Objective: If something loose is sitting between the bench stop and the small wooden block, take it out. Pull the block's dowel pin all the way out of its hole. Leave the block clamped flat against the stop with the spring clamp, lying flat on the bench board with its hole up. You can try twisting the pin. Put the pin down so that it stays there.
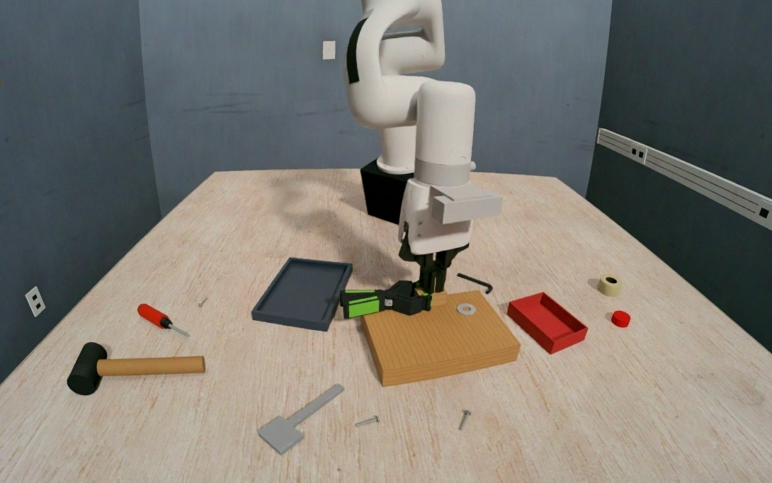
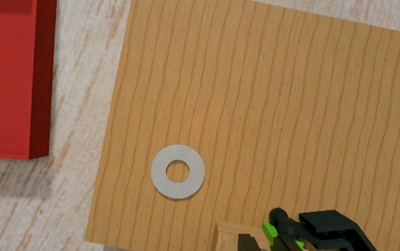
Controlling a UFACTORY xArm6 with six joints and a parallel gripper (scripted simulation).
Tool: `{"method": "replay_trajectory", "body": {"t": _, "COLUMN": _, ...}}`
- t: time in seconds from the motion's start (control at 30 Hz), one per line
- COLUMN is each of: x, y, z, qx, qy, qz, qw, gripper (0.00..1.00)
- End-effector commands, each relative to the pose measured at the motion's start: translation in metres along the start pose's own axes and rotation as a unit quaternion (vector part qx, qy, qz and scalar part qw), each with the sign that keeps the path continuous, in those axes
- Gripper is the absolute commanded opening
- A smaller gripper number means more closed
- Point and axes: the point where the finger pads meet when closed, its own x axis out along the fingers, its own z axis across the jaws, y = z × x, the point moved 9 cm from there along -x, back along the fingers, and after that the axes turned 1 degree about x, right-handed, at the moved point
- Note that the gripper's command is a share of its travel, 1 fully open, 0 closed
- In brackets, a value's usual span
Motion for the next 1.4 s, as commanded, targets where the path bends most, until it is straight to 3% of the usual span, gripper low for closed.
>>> {"method": "replay_trajectory", "body": {"t": 0.0, "x": -0.0009, "y": 0.0010, "z": 0.0003, "qx": -0.010, "qy": 0.000, "qz": 0.001, "qw": 1.000, "gripper": 0.00}}
{"method": "replay_trajectory", "body": {"t": 1.37, "x": -0.0011, "y": 0.0010, "z": 0.0003, "qx": -0.105, "qy": 0.000, "qz": 0.001, "qw": 0.995, "gripper": 0.00}}
